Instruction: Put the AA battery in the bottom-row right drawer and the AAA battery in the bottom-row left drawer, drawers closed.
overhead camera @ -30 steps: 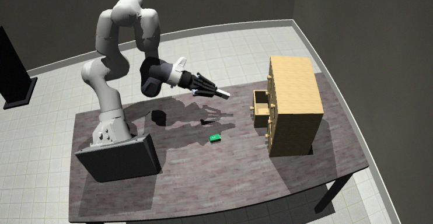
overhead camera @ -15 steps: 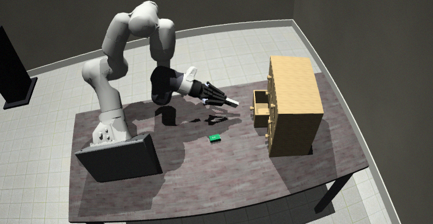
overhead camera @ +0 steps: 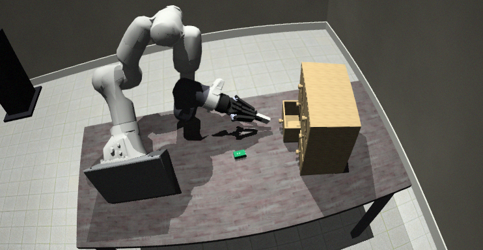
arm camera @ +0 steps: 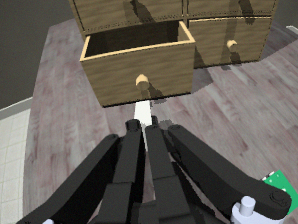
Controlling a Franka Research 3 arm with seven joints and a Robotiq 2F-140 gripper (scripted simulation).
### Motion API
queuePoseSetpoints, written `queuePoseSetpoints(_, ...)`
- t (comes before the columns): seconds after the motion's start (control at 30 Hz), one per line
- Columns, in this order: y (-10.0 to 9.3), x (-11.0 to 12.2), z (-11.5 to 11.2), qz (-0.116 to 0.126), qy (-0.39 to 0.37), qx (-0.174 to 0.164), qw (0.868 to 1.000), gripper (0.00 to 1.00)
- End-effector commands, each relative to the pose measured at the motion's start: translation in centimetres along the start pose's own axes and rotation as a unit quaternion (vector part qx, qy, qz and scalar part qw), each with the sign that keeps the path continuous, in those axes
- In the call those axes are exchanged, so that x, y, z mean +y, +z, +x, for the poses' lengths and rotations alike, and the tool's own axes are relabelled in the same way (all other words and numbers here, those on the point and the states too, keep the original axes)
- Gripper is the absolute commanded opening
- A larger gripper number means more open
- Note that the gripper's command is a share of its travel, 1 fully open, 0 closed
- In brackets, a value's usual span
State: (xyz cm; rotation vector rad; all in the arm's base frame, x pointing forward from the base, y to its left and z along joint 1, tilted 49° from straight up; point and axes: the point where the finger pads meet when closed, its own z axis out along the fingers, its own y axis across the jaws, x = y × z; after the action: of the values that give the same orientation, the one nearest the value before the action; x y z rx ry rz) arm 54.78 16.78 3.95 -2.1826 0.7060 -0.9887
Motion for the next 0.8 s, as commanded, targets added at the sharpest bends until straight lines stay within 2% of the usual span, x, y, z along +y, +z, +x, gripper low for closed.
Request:
queuePoseSetpoints(0.0, 0.04, 0.19, 0.24, -0.002, -0.002, 0.004, 1.000, 0.00)
queuePoseSetpoints(0.77, 0.06, 0.29, 0.44, -0.002, -0.002, 0.004, 1.000, 0.00)
